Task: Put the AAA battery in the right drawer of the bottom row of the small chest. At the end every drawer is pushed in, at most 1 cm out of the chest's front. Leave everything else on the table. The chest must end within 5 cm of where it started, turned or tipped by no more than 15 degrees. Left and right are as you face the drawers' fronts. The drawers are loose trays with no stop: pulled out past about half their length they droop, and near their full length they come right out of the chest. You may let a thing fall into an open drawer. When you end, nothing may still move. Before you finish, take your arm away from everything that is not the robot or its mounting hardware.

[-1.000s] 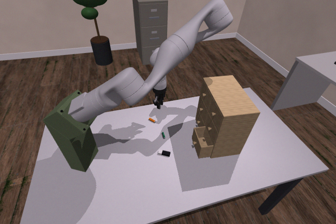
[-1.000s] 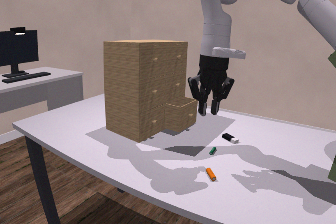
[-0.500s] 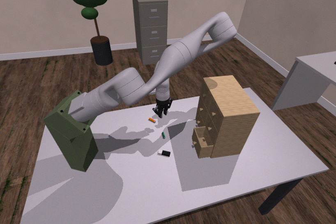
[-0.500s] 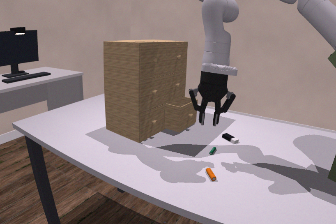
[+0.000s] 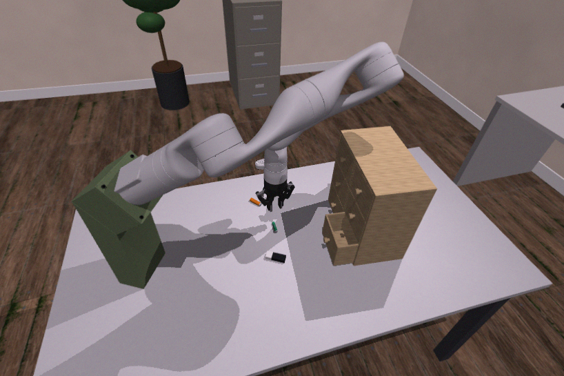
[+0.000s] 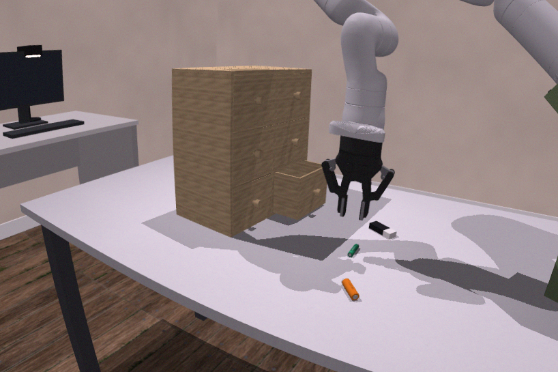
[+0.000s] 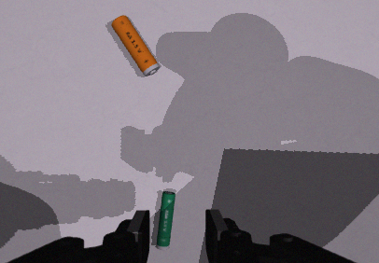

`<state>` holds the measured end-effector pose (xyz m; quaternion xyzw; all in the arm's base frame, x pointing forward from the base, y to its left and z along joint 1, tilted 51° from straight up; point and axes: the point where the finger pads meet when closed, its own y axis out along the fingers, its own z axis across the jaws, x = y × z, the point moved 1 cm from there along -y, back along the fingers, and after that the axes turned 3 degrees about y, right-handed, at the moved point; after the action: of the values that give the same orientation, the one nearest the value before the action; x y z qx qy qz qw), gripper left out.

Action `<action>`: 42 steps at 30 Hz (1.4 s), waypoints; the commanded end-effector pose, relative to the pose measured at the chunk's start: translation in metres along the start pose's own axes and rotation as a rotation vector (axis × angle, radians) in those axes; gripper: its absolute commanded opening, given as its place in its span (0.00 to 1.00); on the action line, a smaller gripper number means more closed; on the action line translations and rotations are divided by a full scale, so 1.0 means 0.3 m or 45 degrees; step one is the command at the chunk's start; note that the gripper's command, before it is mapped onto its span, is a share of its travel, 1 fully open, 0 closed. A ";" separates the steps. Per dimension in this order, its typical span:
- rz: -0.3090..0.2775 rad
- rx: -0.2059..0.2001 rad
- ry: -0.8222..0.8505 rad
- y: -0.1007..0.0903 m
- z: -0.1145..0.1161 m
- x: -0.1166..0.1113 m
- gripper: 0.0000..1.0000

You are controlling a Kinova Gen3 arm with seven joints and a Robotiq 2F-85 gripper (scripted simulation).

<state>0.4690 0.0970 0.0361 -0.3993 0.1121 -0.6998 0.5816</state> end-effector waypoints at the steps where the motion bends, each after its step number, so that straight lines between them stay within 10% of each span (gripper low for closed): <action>1: -0.017 -0.015 0.050 0.021 -0.013 0.039 0.33; 42: -0.015 -0.018 0.150 0.042 -0.020 0.064 0.24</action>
<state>0.4738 0.0735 0.0324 -0.3624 0.1488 -0.7250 0.5665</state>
